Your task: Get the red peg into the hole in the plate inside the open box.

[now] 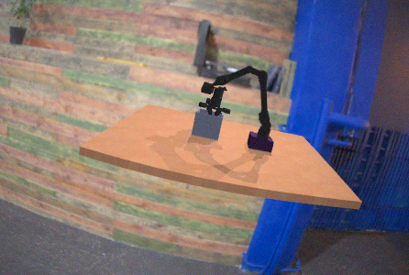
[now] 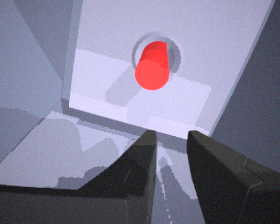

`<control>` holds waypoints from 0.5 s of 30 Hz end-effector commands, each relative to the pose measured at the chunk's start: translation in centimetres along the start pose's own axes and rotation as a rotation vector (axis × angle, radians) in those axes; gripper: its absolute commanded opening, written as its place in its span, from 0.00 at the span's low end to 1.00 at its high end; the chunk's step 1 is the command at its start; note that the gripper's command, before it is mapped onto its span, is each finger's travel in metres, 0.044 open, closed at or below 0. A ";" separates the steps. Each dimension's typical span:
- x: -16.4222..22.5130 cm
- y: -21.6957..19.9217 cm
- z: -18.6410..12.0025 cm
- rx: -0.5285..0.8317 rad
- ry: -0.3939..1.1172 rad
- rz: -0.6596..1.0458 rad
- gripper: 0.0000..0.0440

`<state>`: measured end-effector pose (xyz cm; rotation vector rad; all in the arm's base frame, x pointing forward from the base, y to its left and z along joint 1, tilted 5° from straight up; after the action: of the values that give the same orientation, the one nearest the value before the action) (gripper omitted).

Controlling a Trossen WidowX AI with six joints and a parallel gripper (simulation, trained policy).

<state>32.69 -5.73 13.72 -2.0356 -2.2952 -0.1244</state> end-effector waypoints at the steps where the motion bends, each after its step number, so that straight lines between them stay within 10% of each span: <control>1: 0.5 -0.2 -0.8 0.013 0.042 0.013 0.13; 15: 0.4 -0.2 -4.0 -0.016 0.147 0.064 0.00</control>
<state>32.26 -5.50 17.24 -2.0292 -2.1530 -0.2470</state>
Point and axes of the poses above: the point midway between the two fingers, 35 mm back from their tips, its own z axis out along the fingers, its own y axis across the jaws, x = y × z, the point moved 10 cm from there along -z, back along the fingers, and after that the axes turned 6 degrees about z, right-handed, at the moved point
